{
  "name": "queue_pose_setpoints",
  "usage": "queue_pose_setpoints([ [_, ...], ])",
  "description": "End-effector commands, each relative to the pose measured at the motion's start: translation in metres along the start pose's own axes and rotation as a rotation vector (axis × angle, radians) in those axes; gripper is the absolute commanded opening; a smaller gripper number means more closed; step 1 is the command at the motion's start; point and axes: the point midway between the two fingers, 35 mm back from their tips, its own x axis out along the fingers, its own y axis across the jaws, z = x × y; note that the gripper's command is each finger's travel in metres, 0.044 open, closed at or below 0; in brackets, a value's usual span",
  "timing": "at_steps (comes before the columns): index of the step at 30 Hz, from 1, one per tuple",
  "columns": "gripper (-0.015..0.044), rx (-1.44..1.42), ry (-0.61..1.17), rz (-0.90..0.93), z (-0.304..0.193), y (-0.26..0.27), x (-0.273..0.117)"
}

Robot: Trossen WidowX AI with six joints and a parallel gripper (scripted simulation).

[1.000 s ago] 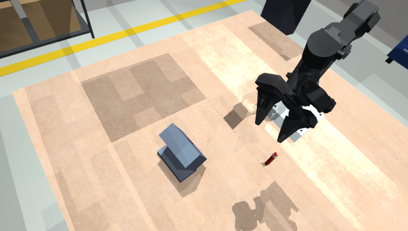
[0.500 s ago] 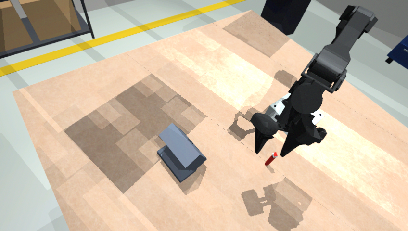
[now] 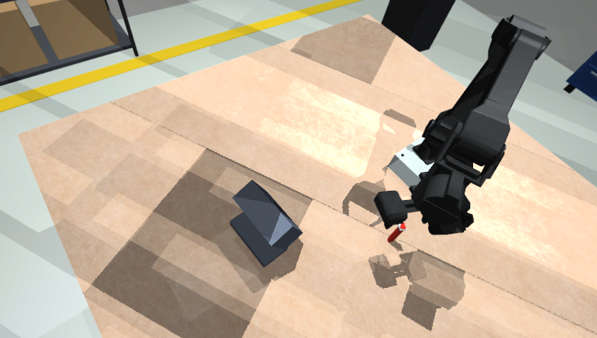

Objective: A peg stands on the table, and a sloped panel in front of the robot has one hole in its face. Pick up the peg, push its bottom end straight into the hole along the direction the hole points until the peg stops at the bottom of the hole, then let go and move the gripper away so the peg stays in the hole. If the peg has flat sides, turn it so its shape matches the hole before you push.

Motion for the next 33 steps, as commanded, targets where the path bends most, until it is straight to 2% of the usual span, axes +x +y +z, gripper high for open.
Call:
queue_pose_setpoints([
  [1, 0.0440, -0.005, 0.085, 0.056, -0.008, 0.014, 0.010],
  [33, 0.0440, -0.005, 0.085, 0.056, -0.010, 0.015, 0.052],
])
